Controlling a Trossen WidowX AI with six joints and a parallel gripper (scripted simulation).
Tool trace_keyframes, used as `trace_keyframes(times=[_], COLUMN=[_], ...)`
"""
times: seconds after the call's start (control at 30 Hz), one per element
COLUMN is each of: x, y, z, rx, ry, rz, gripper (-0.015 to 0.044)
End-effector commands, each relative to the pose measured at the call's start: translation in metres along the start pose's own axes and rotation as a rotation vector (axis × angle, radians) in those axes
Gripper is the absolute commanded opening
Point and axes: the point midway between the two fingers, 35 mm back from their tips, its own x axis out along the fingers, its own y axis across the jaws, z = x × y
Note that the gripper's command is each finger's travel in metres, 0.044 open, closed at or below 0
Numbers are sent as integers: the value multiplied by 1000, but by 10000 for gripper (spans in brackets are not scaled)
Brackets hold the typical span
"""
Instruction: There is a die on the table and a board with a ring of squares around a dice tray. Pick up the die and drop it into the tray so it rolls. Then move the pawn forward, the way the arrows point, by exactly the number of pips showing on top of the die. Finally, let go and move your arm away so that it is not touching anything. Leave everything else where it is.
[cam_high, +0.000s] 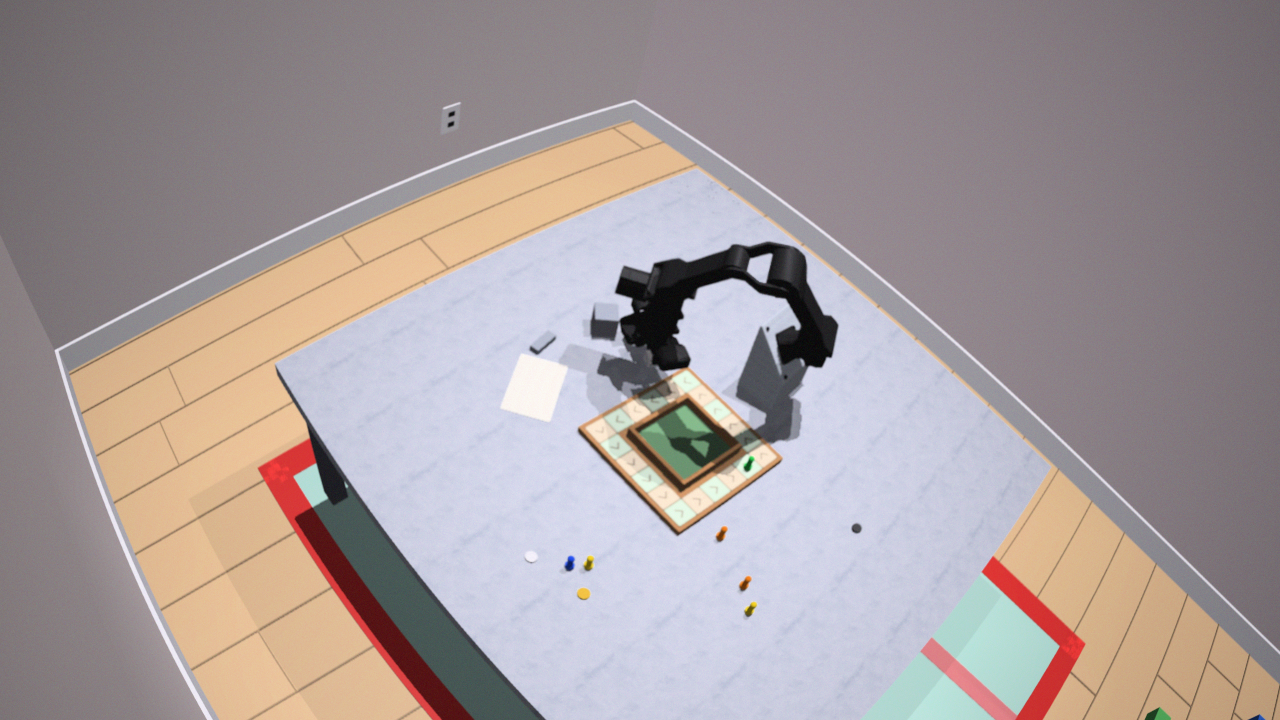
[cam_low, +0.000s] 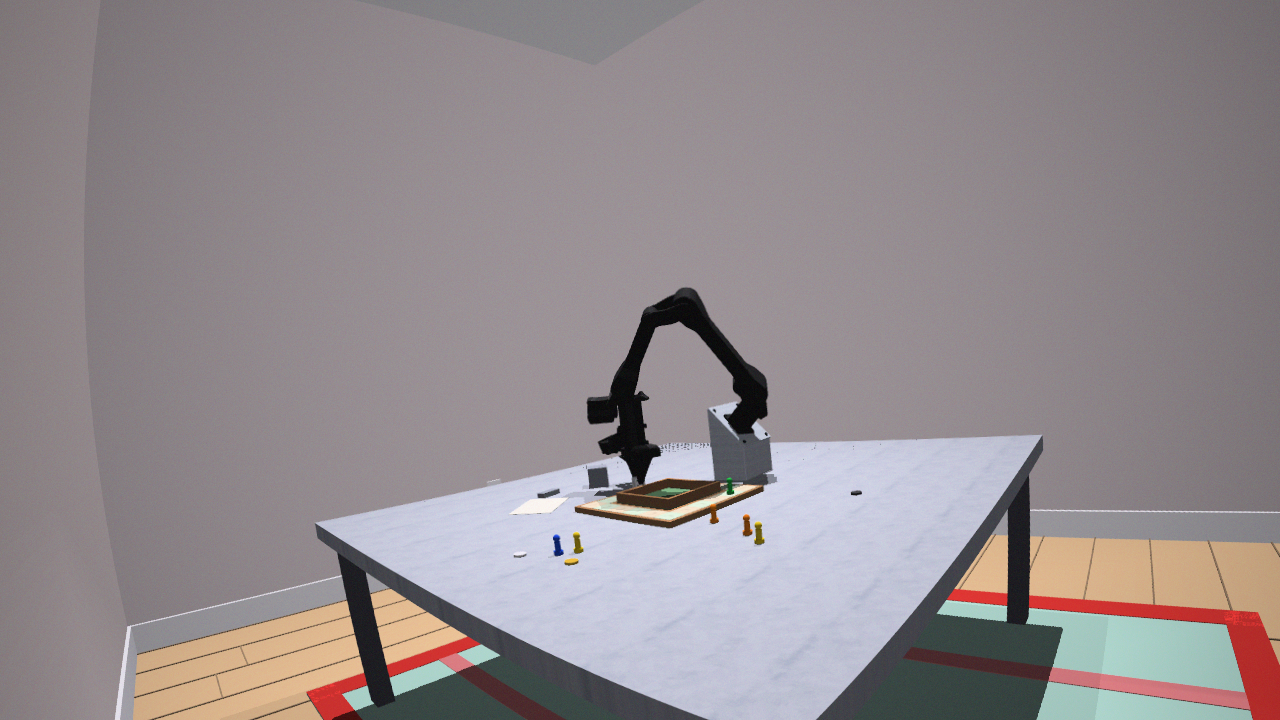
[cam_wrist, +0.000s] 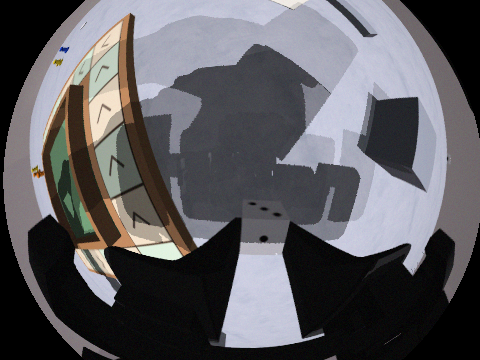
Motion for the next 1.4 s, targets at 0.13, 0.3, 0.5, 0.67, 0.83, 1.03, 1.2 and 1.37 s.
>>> trace_keyframes(times=[0.13, 0.3, 0.5, 0.67, 0.83, 1.03, 1.2, 1.37], x=[-5, -46, -100, -123, -123, -122, -120, -117], y=[0, -1, 0, 1, 15, 39, 61, 82], z=[1, 6, 3, -1, 5, 15, 21, 26], rx=[5, 6, 7, 7, 89, 228, 342, 456], ry=[-3, -4, -4, -3, -8, -17, -24, -29], rz=[3, -1, -2, -1, -9, -18, -22, -22], gripper=[0, 0, 0, 0, 0, 0, 0, 0])
